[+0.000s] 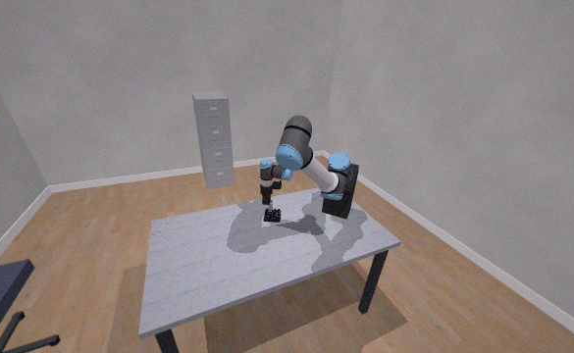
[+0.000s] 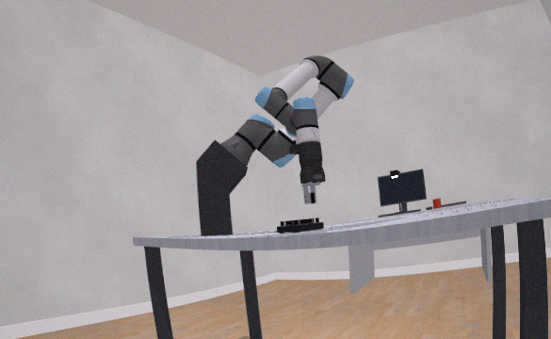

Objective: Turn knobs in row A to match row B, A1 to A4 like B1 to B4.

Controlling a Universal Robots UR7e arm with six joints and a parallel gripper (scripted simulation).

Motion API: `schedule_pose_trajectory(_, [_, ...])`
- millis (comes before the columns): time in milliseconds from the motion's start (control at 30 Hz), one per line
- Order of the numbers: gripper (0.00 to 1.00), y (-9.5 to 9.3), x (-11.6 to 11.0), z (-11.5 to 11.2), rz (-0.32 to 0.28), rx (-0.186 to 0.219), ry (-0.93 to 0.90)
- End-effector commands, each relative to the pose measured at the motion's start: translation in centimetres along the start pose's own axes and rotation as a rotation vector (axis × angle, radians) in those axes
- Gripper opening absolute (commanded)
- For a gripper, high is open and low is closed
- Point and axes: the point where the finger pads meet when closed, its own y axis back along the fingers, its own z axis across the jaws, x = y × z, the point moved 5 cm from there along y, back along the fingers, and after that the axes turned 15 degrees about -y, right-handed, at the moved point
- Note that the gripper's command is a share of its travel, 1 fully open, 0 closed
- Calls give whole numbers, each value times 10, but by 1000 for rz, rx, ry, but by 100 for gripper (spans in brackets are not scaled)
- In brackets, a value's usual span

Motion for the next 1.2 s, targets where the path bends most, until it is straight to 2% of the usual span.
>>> schedule_pose_trajectory(0, [46, -3, -1, 0, 0, 1, 2])
schedule_pose_trajectory(1167, [46, -38, -2, 1, -1, 1, 3])
